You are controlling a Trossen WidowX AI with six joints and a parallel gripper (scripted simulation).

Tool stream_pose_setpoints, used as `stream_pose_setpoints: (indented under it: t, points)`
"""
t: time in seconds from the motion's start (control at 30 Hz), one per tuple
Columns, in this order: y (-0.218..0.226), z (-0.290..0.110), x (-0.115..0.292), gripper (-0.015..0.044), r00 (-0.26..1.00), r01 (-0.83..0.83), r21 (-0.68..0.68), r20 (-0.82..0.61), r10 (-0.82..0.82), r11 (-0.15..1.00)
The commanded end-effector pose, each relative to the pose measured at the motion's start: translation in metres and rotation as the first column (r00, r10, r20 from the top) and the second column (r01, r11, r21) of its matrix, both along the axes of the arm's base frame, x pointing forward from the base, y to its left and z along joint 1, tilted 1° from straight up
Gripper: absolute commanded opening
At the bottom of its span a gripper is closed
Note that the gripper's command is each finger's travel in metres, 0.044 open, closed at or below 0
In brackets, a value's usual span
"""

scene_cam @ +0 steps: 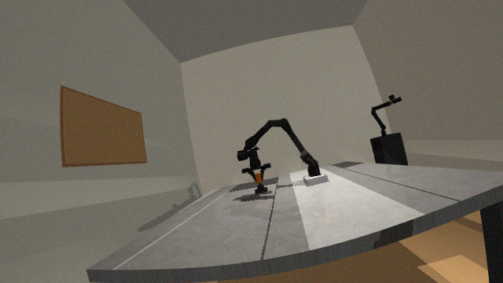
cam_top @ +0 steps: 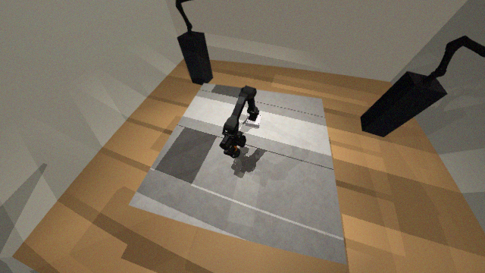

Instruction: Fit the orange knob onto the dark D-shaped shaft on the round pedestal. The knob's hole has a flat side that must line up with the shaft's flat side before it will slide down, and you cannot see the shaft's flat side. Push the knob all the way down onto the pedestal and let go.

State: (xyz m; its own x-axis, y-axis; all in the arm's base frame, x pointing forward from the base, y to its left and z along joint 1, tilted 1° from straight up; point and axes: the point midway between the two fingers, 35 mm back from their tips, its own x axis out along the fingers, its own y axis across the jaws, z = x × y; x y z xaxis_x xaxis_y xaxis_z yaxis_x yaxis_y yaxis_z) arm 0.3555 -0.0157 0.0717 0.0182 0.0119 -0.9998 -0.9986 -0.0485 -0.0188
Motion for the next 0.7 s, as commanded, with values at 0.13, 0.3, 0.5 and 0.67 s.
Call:
stream_pose_setpoints:
  t: [0.13, 0.3, 0.5, 0.67]
  points:
    - [-0.0006, -0.0018, 0.0027, 0.0000, 1.000, -0.006, -0.004, 0.009, 0.006, 1.000]
    - [-0.0007, -0.0010, 0.0036, 0.0000, 1.000, -0.006, -0.004, 0.009, 0.006, 1.000]
    - [-0.0007, 0.0017, 0.0027, 0.0000, 1.000, -0.006, -0.004, 0.009, 0.006, 1.000]
    - [-0.0006, 0.0037, 0.0015, 0.0000, 0.999, -0.032, -0.004, 0.009, 0.032, 0.999]
